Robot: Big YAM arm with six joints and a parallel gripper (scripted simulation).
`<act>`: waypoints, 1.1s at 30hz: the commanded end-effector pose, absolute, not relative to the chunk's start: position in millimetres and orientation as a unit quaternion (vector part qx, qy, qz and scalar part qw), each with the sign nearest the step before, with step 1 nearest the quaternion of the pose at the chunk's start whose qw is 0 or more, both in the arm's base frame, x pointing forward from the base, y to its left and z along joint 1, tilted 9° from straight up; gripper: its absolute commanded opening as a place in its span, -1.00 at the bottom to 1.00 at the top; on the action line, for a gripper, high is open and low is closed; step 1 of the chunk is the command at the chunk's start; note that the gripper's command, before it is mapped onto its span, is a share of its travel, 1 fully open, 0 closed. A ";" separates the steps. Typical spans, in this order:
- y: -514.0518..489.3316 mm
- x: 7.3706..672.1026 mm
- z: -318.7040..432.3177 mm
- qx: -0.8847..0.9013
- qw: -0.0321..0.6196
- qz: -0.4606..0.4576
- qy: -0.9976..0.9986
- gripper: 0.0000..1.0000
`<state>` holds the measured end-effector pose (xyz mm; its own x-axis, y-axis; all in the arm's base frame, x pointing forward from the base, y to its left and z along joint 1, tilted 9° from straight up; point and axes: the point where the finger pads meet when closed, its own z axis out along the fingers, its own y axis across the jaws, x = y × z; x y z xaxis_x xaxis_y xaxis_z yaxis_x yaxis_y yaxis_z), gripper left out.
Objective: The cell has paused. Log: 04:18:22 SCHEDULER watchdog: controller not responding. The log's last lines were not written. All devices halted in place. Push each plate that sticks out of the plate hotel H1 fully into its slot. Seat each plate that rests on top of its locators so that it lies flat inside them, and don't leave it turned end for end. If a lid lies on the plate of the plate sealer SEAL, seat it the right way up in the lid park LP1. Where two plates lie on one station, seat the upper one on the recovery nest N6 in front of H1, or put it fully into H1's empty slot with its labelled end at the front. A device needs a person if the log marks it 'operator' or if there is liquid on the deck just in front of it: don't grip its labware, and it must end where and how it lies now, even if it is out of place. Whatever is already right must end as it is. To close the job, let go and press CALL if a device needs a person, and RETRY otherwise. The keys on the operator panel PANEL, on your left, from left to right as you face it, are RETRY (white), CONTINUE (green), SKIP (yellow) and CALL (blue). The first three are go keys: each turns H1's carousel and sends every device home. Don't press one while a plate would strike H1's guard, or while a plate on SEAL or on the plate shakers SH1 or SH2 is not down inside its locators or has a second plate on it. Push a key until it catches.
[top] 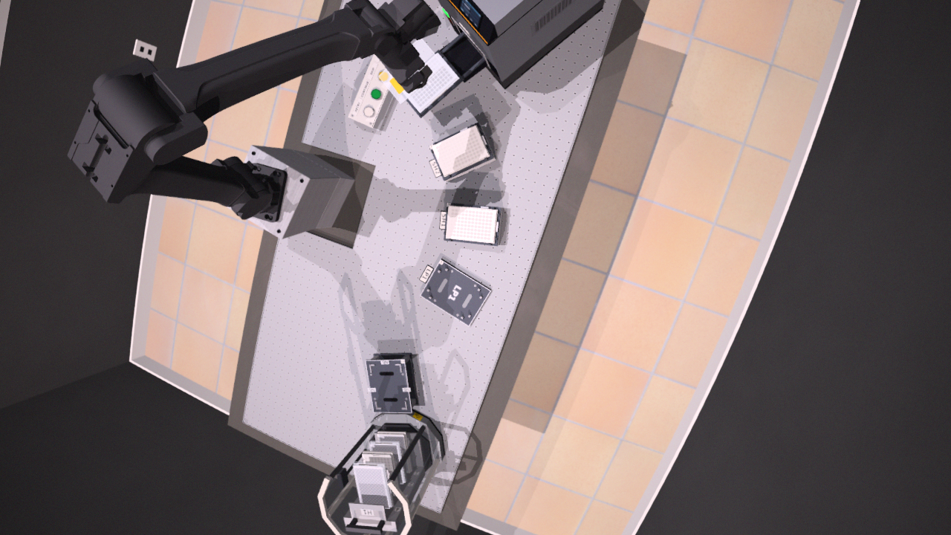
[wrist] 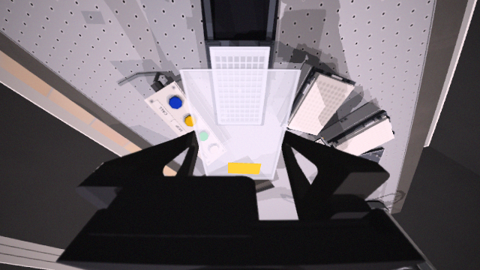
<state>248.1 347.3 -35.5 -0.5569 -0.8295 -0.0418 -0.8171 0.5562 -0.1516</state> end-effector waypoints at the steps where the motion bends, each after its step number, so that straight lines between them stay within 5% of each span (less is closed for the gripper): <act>1: 377.5 257.1 -0.3 -0.466 0.087 -0.040 0.880 0.68; 33: 310.2 307.4 7.3 -0.263 0.086 -0.028 0.961 0.68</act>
<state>293.2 311.6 -6.4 -0.8481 -0.5176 -0.1128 -0.5060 0.8546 -0.1171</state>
